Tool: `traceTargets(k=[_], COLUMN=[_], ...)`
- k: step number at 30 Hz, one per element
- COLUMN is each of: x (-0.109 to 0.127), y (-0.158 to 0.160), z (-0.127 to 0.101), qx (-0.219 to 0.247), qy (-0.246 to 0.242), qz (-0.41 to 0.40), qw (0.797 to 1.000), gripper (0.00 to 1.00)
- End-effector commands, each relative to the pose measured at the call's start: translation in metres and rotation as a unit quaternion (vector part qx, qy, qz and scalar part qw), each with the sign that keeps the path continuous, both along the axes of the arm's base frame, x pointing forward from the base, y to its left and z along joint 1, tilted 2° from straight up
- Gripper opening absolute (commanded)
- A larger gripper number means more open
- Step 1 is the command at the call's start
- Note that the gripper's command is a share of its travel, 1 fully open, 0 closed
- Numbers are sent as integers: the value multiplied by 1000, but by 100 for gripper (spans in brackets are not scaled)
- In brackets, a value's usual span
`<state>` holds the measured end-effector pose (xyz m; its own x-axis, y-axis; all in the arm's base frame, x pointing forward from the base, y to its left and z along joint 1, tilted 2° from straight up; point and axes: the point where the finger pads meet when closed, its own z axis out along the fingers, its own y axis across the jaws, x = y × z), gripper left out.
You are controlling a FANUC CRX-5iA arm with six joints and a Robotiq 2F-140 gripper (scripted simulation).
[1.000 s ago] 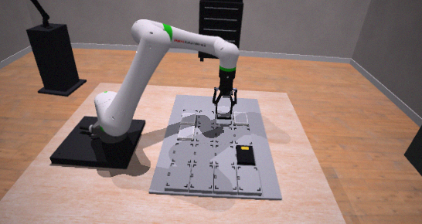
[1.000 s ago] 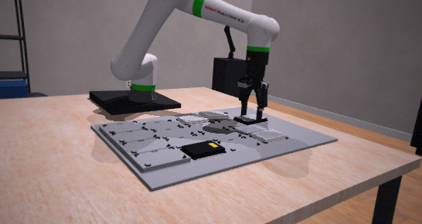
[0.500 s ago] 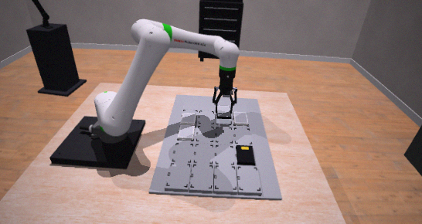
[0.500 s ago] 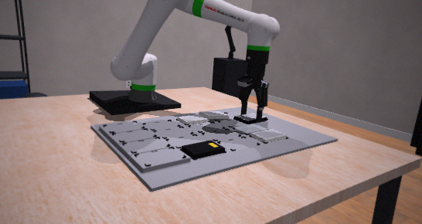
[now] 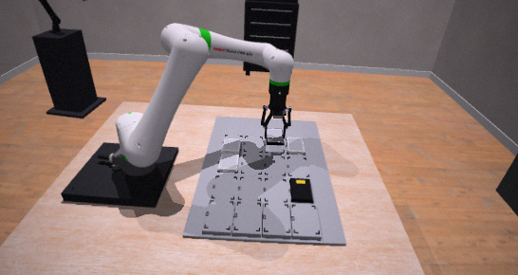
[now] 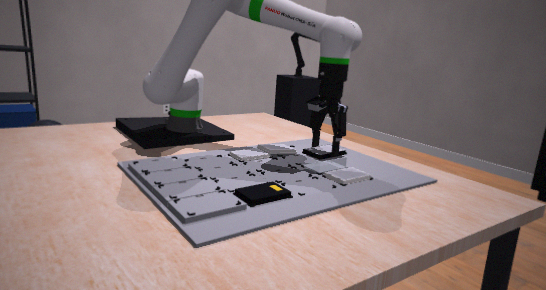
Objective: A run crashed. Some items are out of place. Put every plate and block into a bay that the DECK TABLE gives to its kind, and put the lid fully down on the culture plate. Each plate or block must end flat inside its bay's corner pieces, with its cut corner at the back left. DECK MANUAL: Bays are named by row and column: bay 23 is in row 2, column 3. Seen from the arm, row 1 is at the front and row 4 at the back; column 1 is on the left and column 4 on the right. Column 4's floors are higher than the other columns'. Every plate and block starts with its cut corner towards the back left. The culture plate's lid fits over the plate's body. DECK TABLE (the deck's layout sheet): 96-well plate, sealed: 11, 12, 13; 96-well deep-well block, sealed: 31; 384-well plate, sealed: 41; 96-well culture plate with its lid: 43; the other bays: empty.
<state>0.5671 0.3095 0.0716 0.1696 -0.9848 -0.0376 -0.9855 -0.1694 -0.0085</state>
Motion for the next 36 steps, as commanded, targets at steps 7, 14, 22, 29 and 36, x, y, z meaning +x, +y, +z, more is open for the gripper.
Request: traceTargets(k=[7, 14, 22, 29, 36], x=[1, 1, 1, -3, -9], y=[0, 0, -1, -8, -20], z=[3, 12, 20, 19, 18], qx=[0, 0, 0, 1, 0], qy=[-1, -1, -1, 0, 0], qz=[0, 0, 0, -25, -25], qw=[1000, 1000, 1000, 1000, 1000], gripper=[10, 10, 10, 10, 10])
